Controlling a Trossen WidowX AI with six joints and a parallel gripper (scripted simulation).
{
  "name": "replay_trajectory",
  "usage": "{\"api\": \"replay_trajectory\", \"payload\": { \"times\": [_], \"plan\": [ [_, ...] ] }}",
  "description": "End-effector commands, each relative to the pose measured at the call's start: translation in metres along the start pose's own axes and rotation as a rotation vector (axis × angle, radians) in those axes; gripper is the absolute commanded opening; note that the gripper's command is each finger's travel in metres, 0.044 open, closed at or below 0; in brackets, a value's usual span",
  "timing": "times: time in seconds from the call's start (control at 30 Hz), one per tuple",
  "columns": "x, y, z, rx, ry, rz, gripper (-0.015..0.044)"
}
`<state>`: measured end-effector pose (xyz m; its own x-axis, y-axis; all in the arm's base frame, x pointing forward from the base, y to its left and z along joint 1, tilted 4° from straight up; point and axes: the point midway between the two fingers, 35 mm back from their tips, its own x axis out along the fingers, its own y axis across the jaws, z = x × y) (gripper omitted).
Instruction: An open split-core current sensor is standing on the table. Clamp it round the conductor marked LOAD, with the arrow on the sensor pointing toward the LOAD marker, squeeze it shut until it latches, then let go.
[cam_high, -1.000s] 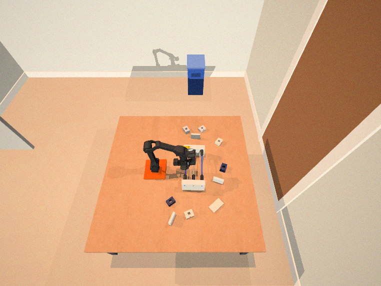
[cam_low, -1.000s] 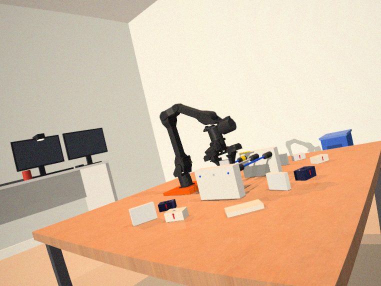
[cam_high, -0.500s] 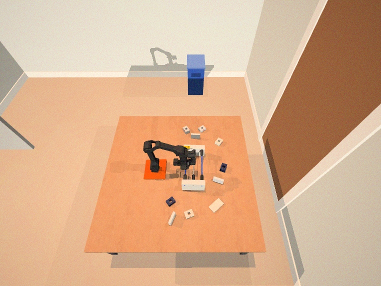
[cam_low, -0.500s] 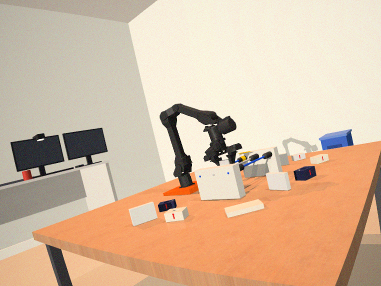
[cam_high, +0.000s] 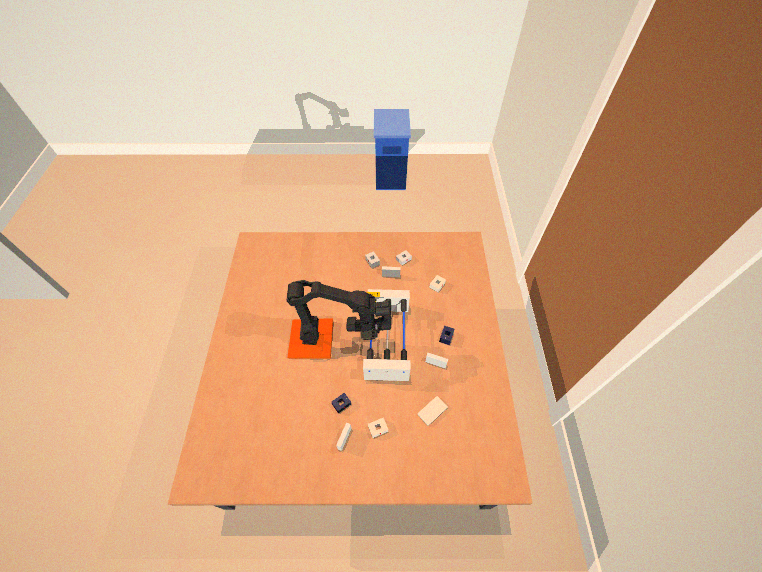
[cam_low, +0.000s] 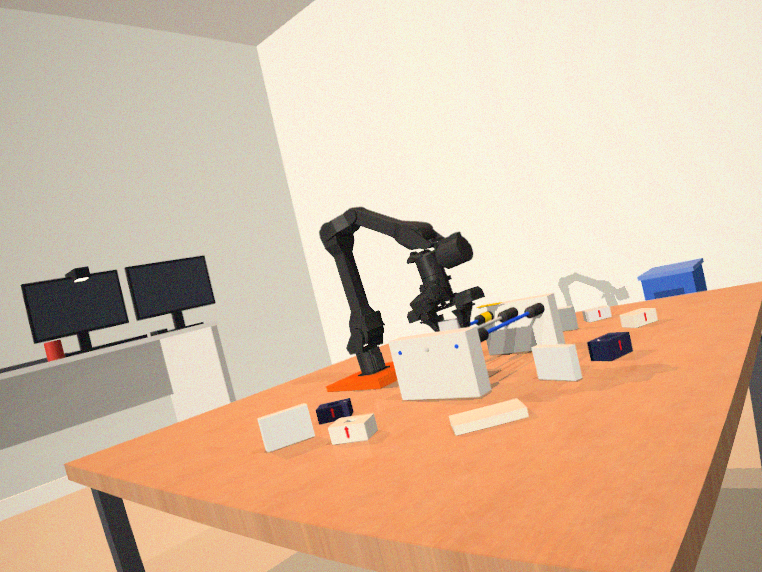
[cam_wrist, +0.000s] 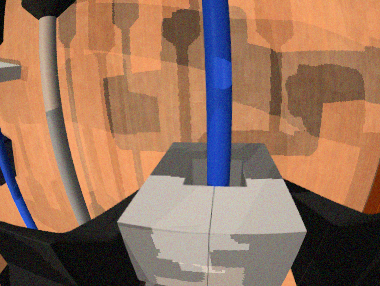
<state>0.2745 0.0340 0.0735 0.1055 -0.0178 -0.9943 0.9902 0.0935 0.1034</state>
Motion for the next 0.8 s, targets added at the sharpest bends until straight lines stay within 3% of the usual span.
{"api": "replay_trajectory", "payload": {
  "times": [0.0, 0.77],
  "plan": [
    [-0.0018, 0.0006, 0.0, 0.001, 0.001, -0.029, 0.001],
    [-0.0007, -0.0007, 0.0003, 0.0, -0.002, 0.003, 0.0]
  ]
}}
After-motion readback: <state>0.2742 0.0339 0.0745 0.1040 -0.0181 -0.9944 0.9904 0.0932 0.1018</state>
